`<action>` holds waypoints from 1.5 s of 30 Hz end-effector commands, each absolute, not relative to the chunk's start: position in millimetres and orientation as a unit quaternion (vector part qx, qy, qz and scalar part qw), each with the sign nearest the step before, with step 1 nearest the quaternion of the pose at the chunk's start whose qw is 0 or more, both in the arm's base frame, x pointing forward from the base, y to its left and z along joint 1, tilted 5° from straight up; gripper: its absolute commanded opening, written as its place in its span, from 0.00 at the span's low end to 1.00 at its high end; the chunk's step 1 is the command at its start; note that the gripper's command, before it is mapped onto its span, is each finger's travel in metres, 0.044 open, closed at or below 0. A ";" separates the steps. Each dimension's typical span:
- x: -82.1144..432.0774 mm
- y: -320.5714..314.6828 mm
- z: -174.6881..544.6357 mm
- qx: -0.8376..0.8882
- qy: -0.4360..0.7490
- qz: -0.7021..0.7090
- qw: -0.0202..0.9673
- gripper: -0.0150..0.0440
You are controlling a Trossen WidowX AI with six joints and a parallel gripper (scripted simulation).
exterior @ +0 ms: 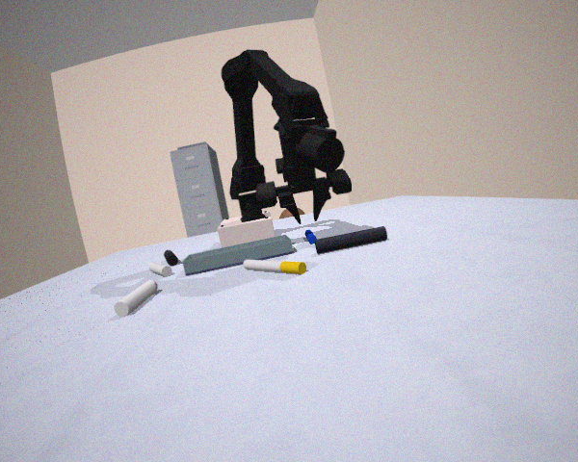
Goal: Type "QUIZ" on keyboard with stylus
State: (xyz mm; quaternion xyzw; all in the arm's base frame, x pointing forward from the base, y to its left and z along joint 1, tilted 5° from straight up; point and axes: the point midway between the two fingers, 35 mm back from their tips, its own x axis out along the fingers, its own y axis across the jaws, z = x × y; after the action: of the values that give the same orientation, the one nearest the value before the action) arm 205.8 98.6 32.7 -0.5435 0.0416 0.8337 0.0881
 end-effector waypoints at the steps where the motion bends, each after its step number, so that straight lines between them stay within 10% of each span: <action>1: 203.8 98.4 28.2 -0.541 0.040 0.836 0.088 0.51; 37: 206.0 98.5 0.6 -0.541 0.040 0.836 0.088 0.51; 45: 207.4 98.6 1.9 -0.542 0.042 0.835 0.088 0.25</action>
State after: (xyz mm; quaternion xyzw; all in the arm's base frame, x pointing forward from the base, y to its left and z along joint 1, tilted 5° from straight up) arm 207.2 98.4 1.7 -0.5416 0.0424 0.8350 0.0876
